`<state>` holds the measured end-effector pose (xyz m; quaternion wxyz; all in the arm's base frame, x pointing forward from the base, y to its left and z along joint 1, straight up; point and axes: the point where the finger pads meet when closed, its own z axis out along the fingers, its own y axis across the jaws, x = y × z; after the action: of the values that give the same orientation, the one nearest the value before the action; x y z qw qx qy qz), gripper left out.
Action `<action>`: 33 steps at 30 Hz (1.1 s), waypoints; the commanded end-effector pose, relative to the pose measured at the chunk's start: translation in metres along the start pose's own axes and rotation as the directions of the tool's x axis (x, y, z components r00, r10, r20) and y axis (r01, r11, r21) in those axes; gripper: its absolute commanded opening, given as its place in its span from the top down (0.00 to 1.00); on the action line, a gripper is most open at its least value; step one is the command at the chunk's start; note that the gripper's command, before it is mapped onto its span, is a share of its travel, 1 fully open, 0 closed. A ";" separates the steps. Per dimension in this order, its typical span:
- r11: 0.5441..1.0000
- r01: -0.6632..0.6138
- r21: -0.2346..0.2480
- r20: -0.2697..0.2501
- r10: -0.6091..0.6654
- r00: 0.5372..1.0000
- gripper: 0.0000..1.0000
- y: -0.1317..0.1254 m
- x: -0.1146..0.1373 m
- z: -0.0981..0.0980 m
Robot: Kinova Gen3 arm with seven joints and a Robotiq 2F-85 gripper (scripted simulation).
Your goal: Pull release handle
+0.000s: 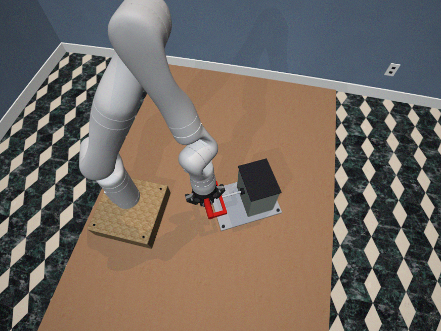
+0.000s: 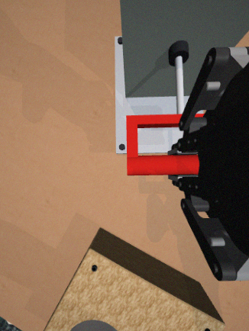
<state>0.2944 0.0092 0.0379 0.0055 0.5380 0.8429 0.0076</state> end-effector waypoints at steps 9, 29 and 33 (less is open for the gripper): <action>1.000 -0.006 0.011 -0.003 0.006 1.000 1.00 -0.007 0.000 0.000; 1.000 -0.006 0.011 -0.003 0.006 1.000 1.00 -0.007 0.000 0.000; 1.000 -0.006 0.011 -0.003 0.006 1.000 1.00 -0.011 0.000 0.000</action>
<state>0.2938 0.0088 0.0378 0.0062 0.5374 0.8433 0.0077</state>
